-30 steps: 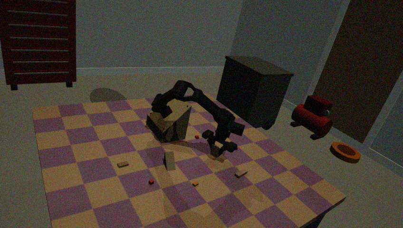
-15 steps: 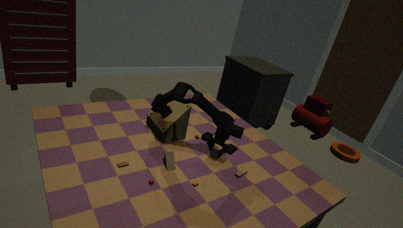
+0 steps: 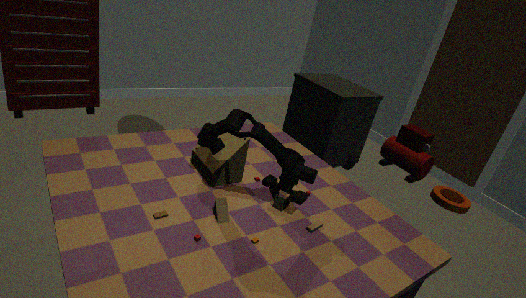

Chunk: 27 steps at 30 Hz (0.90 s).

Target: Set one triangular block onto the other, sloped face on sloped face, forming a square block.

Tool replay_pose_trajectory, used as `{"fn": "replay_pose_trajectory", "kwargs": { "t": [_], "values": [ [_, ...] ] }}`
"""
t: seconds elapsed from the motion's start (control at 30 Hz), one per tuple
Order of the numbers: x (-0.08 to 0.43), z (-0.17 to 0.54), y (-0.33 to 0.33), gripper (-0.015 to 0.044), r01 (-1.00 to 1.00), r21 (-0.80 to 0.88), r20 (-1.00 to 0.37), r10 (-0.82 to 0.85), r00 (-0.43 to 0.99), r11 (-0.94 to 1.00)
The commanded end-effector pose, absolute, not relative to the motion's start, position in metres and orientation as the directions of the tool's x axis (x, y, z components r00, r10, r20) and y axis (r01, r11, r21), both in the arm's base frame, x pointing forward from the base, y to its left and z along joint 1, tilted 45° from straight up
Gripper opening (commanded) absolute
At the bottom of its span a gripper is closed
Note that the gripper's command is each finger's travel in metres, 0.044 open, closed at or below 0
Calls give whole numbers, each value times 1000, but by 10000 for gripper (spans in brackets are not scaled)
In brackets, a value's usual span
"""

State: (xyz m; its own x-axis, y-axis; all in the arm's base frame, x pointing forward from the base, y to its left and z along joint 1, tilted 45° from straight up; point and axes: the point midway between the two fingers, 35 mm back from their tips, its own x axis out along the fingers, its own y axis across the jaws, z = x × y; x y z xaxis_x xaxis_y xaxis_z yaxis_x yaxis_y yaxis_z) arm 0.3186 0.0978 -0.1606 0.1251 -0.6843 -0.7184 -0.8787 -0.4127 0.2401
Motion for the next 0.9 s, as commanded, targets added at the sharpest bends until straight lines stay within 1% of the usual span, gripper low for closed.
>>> {"fn": "replay_pose_trajectory", "kwargs": {
  "t": [0.0, 0.3, 0.53, 0.7, 0.87],
  "values": [
    [319, -160, 98, 210, -879, 239, -718, -684, 125, -413],
    [319, -160, 98, 440, -879, 239, -718, -684, 125, -413],
    [319, -159, 100, 440, -879, 239, -719, -684, 126, -413],
    [311, -120, 138, 440, -878, 239, -721, -682, 125, -414],
    [312, -120, 139, 440, -876, 237, -721, -681, 132, -420]
  ]
}}
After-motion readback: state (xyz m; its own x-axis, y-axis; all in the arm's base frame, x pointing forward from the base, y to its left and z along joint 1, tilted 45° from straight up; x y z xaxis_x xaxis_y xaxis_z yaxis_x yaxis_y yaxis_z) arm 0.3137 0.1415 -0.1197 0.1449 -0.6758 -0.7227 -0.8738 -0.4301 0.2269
